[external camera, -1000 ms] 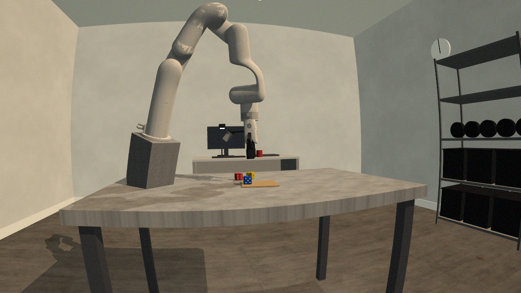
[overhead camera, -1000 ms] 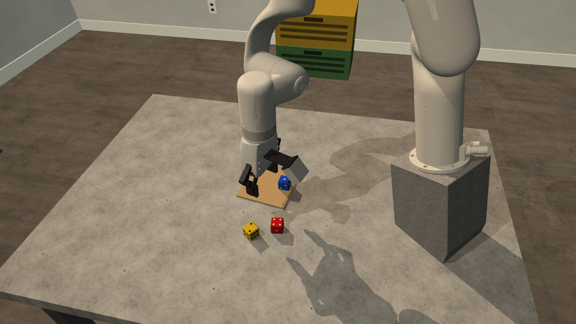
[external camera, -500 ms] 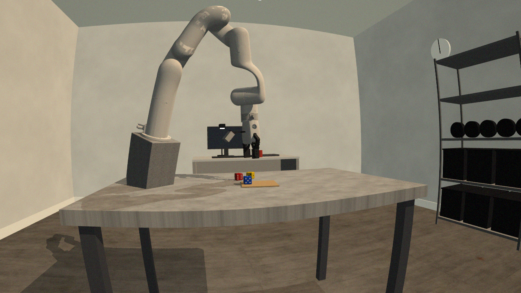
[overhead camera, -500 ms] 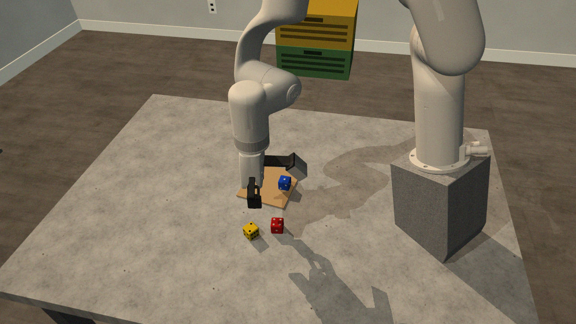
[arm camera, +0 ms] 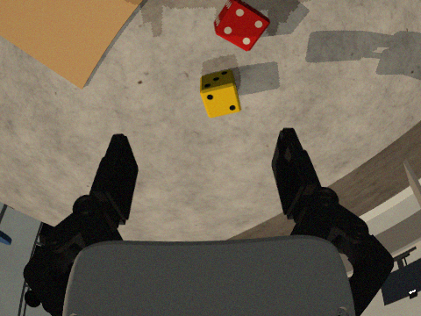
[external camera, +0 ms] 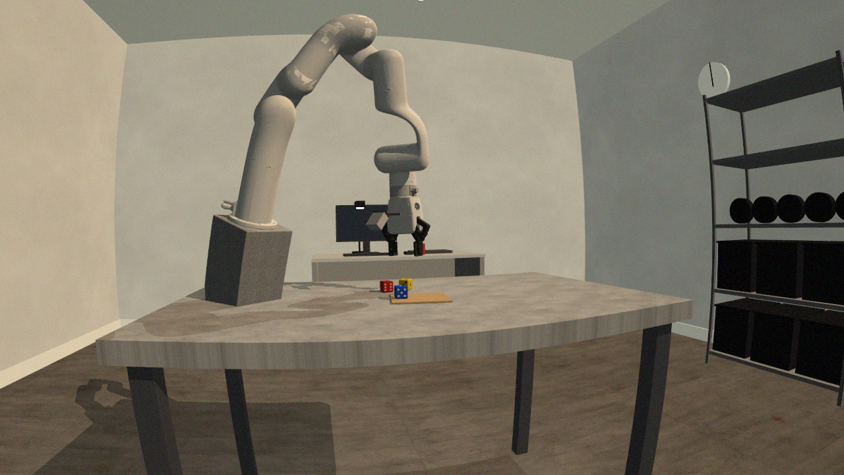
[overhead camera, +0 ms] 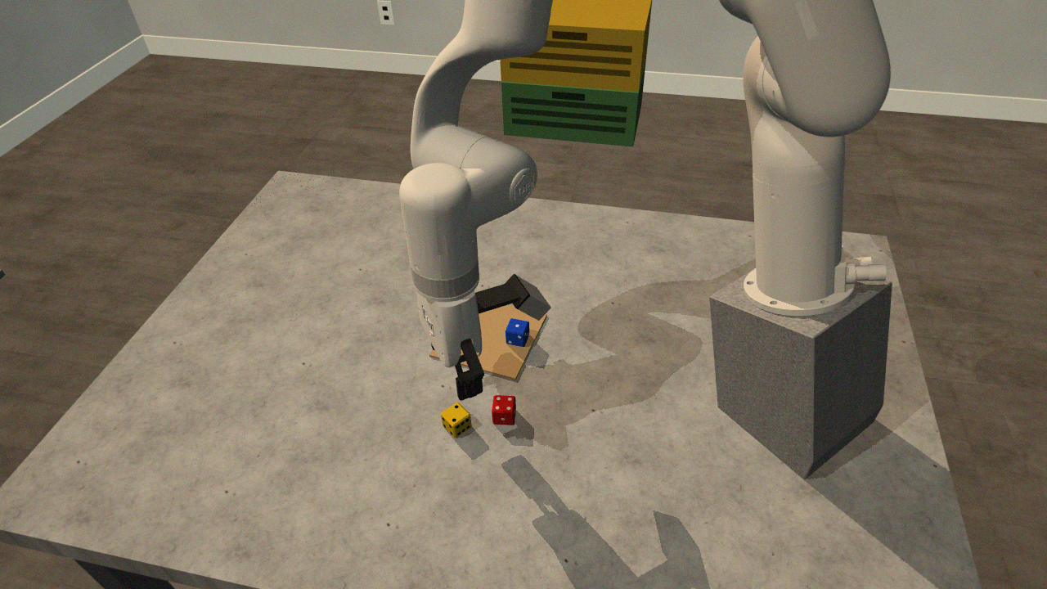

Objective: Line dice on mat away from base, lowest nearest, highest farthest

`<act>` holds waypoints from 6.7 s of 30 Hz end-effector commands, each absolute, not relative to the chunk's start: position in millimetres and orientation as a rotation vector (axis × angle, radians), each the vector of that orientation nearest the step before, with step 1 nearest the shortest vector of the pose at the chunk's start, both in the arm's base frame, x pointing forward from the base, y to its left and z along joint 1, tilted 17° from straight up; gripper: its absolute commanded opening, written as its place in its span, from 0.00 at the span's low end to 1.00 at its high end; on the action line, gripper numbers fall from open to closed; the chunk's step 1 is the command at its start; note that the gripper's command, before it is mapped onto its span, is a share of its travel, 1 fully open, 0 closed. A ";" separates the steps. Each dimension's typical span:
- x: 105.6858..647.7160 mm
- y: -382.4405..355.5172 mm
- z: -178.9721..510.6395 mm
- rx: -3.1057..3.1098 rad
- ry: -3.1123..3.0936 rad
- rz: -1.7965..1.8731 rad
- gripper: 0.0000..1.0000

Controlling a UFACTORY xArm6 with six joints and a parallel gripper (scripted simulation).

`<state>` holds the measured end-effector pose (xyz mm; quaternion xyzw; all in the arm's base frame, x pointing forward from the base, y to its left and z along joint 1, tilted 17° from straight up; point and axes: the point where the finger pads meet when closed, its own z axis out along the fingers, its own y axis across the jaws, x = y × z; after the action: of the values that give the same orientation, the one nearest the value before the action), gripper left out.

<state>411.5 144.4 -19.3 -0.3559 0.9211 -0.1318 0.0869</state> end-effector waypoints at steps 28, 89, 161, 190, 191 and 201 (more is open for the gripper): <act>411.9 164.4 -22.5 -1.427 2.631 -0.412 0.47; 421.9 157.4 -59.5 -1.427 2.631 -0.412 0.47; 426.3 155.9 -70.7 -1.427 2.631 -0.412 0.47; 426.3 155.9 -70.7 -1.427 2.631 -0.412 0.47; 426.3 155.9 -70.7 -1.427 2.631 -0.412 0.47; 426.3 155.9 -70.8 -1.427 2.631 -0.412 0.47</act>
<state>425.2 155.1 -71.8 -0.4715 0.8694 -0.1361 0.0584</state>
